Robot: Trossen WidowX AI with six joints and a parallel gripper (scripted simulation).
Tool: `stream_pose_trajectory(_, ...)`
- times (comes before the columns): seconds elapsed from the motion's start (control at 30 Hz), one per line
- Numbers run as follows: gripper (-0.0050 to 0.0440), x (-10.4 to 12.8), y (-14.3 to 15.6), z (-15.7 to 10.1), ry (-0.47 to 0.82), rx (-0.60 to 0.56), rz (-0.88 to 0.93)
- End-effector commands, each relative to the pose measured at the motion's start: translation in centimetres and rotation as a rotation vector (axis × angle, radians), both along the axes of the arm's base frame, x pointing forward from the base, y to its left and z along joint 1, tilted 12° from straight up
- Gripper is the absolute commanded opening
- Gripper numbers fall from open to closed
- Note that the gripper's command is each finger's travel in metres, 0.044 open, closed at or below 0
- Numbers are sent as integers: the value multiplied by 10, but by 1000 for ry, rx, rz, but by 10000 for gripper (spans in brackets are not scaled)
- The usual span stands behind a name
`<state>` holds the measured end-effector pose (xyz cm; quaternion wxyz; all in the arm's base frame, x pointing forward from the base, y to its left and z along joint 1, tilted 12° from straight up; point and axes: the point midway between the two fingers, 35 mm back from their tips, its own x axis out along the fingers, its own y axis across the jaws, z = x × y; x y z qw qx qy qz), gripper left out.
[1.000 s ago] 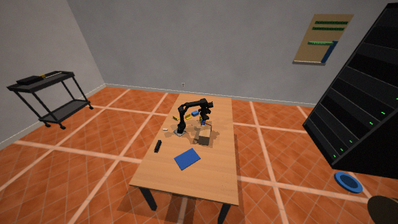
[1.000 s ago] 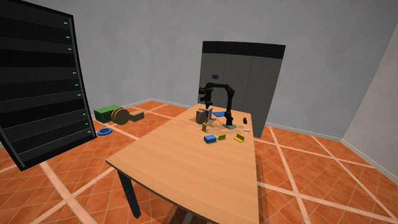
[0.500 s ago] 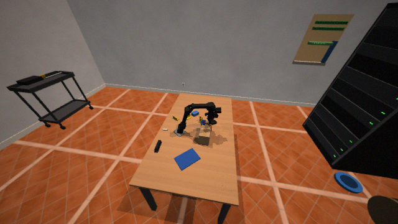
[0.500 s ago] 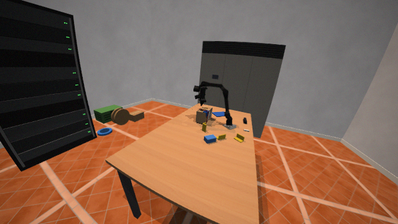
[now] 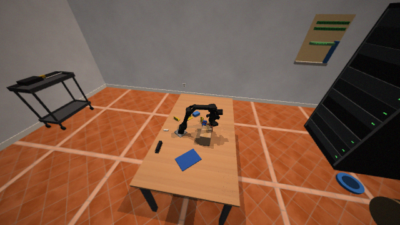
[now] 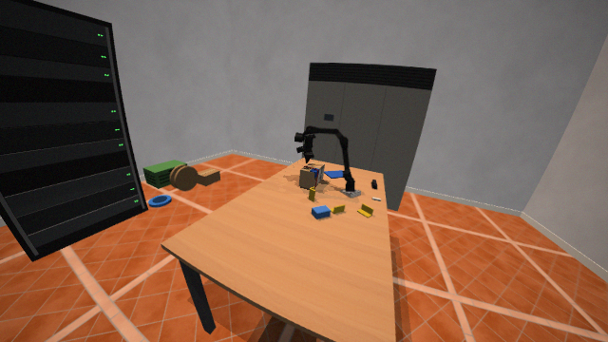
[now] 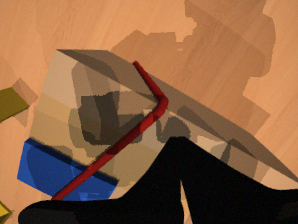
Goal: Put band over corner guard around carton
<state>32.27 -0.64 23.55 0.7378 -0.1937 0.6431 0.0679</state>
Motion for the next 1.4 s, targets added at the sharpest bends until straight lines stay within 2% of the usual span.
stream_pose_trajectory(0.0,0,1,-1,-7,4,2,2)
stream_pose_trajectory(0.43,0,3,-3,-23,7,3,1)
stream_pose_trajectory(0.77,0,3,-2,-24,8,3,1)
stream_pose_trajectory(1.37,0,12,35,-28,8,3,1)
